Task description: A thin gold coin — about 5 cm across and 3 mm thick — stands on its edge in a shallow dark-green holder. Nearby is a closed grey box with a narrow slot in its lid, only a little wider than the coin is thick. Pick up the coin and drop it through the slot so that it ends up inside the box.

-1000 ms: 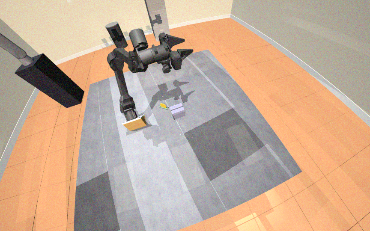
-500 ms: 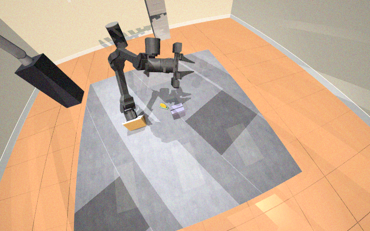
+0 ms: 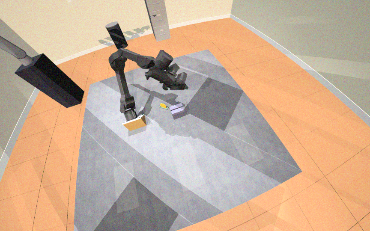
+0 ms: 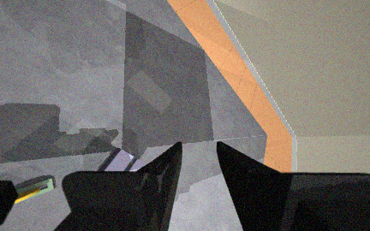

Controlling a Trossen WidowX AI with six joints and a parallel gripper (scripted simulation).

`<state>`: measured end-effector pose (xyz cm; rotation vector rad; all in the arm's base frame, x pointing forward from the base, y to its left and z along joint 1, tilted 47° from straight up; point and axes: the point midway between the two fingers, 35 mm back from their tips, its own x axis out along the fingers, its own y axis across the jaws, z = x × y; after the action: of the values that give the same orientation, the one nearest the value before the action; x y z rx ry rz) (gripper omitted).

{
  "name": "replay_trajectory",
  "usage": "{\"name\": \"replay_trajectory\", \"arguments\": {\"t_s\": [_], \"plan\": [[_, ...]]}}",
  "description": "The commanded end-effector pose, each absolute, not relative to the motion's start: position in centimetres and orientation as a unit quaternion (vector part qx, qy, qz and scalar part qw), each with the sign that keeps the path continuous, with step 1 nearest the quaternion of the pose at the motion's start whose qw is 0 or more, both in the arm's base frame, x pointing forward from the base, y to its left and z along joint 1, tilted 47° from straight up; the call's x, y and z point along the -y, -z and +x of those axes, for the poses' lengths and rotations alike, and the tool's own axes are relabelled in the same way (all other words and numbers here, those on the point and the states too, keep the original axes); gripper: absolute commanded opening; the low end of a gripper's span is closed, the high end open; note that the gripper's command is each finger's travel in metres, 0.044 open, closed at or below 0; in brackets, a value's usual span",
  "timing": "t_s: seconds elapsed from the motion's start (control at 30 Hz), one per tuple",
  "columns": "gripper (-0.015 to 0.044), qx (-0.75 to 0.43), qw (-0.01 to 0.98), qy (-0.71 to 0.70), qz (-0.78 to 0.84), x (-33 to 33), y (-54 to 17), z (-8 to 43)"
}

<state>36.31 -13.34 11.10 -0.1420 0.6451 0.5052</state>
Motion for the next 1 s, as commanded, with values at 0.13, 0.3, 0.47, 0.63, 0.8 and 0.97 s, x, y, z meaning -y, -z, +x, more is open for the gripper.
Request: {"name": "replay_trajectory", "arguments": {"t_s": [0.13,0.3,0.47,0.63,0.8,0.97], "plan": [[0.0161,-0.560,0.752,-0.188,0.292,5.1,-8.4,28.5],[0.0161,-0.653,0.630,-0.125,0.402,2.2,-9.0,24.8],[0.0161,-0.714,0.521,-0.062,0.463,0.4,-9.8,22.5],[0.0161,-0.714,0.521,-0.062,0.463,0.4,-9.8,22.5],[0.0161,-0.714,0.521,-0.062,0.463,0.0,-10.2,22.1],[0.0161,-0.714,0.521,-0.062,0.463,-0.1,-10.1,22.1]]}}
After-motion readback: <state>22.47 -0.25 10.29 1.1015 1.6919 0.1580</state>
